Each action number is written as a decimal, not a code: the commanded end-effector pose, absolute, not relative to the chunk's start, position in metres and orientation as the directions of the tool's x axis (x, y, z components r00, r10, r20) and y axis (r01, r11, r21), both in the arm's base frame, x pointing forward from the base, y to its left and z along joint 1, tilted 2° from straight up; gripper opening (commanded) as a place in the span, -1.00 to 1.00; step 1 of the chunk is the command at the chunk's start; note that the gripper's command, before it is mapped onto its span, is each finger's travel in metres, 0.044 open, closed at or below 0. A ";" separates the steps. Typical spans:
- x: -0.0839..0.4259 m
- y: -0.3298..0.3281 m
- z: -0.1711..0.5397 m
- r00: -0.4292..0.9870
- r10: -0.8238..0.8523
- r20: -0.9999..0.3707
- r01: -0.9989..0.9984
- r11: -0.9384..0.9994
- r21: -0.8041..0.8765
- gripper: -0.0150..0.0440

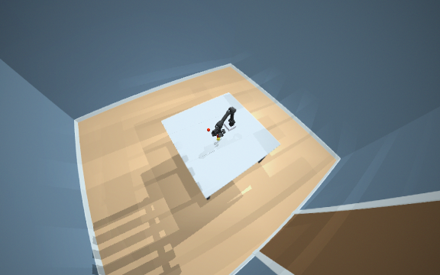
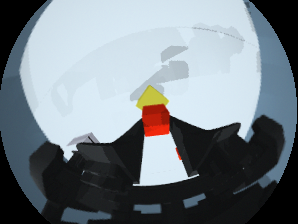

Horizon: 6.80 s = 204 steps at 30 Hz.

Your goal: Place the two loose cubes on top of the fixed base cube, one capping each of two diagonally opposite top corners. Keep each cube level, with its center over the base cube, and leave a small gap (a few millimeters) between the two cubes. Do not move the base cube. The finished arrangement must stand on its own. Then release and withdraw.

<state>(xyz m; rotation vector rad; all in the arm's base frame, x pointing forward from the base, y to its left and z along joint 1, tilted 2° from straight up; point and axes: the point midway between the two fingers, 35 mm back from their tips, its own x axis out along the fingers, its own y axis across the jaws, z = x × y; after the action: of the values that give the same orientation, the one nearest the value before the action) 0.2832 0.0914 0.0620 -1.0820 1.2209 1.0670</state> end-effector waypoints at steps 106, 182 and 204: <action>0.335 -0.092 0.126 0.058 0.010 -0.998 0.989 0.133 0.059 0.41; 0.344 -0.093 0.071 0.059 0.010 -0.998 0.989 0.133 0.060 -0.14; 0.336 -0.091 0.126 0.058 0.010 -0.998 0.988 0.140 0.059 -0.14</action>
<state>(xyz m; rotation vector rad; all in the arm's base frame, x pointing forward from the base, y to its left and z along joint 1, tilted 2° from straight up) 0.3353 -0.0920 0.1200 1.1384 1.2354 -1.0716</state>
